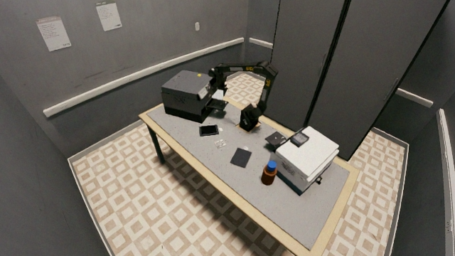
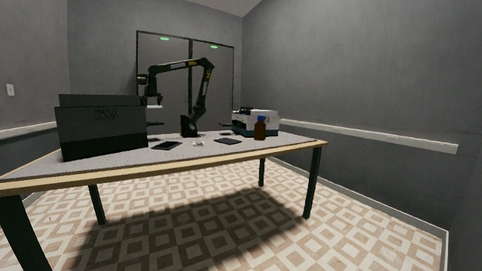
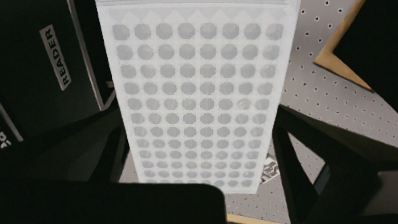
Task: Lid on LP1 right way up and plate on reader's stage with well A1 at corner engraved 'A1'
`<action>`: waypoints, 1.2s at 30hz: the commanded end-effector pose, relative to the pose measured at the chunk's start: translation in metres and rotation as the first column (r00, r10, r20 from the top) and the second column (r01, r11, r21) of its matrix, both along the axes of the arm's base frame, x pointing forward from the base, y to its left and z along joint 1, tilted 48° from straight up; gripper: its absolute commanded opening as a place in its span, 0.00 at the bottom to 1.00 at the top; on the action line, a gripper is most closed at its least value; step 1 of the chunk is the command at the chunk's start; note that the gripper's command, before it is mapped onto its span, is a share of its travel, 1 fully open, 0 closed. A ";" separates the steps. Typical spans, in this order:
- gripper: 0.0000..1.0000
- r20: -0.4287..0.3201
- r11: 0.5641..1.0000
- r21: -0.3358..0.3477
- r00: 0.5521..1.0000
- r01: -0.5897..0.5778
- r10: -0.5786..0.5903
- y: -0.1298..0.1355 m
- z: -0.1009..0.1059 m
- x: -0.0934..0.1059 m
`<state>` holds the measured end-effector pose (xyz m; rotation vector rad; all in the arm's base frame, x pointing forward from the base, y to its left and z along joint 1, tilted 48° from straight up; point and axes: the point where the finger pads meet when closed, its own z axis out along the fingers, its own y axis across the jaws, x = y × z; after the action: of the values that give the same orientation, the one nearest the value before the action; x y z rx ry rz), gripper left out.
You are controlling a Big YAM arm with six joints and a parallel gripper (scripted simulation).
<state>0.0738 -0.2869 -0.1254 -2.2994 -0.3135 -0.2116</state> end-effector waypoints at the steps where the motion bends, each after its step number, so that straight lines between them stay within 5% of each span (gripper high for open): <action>1: 0.86 0.011 1.000 -0.007 1.000 0.013 -0.013 -0.003 0.009 -0.006; 36: 0.86 0.009 1.000 -0.023 1.000 -0.016 0.016 0.006 -0.004 0.000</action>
<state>0.0701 -0.2779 -0.1319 -2.2983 -0.3069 -0.2129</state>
